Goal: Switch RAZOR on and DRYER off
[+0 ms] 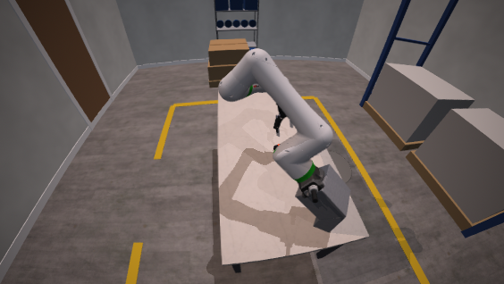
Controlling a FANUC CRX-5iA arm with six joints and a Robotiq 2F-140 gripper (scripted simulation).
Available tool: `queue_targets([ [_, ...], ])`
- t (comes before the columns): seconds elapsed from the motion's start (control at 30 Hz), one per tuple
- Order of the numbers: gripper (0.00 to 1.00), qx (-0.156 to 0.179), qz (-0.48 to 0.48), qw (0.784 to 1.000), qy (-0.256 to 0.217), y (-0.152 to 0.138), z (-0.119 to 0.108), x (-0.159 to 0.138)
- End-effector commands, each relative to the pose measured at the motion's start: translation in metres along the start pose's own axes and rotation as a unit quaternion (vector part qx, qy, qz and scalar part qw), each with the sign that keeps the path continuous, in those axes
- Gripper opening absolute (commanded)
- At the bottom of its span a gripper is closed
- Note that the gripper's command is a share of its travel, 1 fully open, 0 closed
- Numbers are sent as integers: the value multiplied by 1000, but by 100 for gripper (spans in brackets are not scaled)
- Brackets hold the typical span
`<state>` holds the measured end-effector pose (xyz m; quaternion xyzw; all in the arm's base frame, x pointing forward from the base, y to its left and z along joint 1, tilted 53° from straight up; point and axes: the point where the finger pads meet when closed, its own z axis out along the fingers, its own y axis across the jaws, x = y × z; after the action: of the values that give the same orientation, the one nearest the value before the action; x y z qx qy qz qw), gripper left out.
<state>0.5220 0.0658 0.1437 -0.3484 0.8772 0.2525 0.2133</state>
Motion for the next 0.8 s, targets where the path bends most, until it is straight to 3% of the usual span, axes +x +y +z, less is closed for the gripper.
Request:
queue_targets([
  [0.0,100,0,3,1000,-1,0,0,0],
  [0.13,100,-26,152,986,-64,-6,-2,10],
  [0.23,100,-40,223,969,-97,-12,-6,12],
  [0.3,100,-40,223,969,-97,-12,-6,12],
  [0.33,100,-50,270,954,-118,-13,-7,12],
  [0.77,100,-50,273,953,-120,-13,-7,12],
])
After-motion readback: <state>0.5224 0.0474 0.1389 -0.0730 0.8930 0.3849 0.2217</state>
